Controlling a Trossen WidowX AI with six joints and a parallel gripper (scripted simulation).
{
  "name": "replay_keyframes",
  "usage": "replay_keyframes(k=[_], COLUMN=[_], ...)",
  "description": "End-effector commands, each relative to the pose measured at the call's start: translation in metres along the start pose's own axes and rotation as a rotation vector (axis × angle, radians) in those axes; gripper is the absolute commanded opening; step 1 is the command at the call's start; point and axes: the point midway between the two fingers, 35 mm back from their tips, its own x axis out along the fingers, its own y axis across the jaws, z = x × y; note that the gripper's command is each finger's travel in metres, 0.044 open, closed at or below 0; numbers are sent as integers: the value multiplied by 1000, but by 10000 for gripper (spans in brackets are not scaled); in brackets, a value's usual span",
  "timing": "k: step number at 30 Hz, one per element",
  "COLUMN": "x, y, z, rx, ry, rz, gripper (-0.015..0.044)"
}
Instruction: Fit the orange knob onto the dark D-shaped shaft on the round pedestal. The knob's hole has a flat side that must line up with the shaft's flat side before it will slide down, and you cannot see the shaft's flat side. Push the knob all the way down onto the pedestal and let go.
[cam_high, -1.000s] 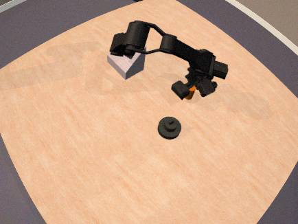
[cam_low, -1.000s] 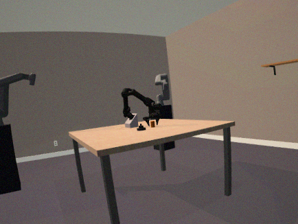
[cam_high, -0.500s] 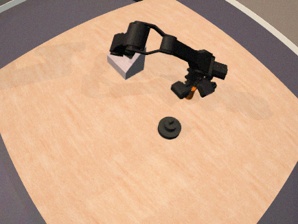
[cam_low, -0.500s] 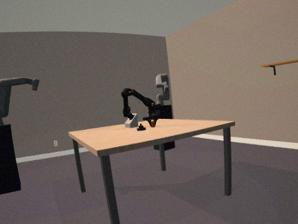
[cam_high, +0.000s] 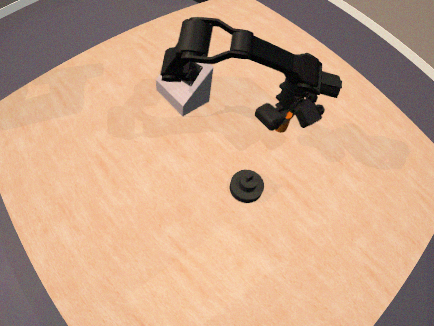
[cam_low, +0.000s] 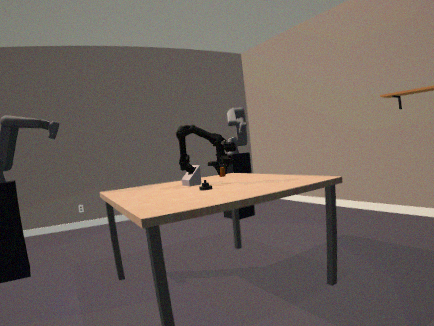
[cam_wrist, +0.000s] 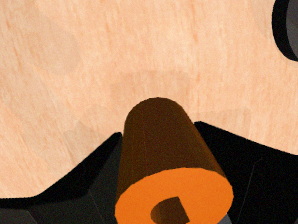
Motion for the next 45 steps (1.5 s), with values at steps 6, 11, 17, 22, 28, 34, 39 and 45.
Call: replay_keyframes(k=[6, 11, 17, 22, 28, 34, 39, 45], x=[-69, -80, -77, -74, -69, -65, -61, -56], y=[-1, -3, -10, -22, -36, -51, -63, -78], z=[-3, -6, 1, 9, 19, 28, 33, 40], rx=[10, 10, 8, 6, 5, 4, 2, 2], ry=[-7, -6, -7, -7, -8, -8, -4, -4], rz=[9, 7, 13, 19, 25, 31, 38, 40], gripper=[0, 0, 0, 0, 0, 0, 0, 0])
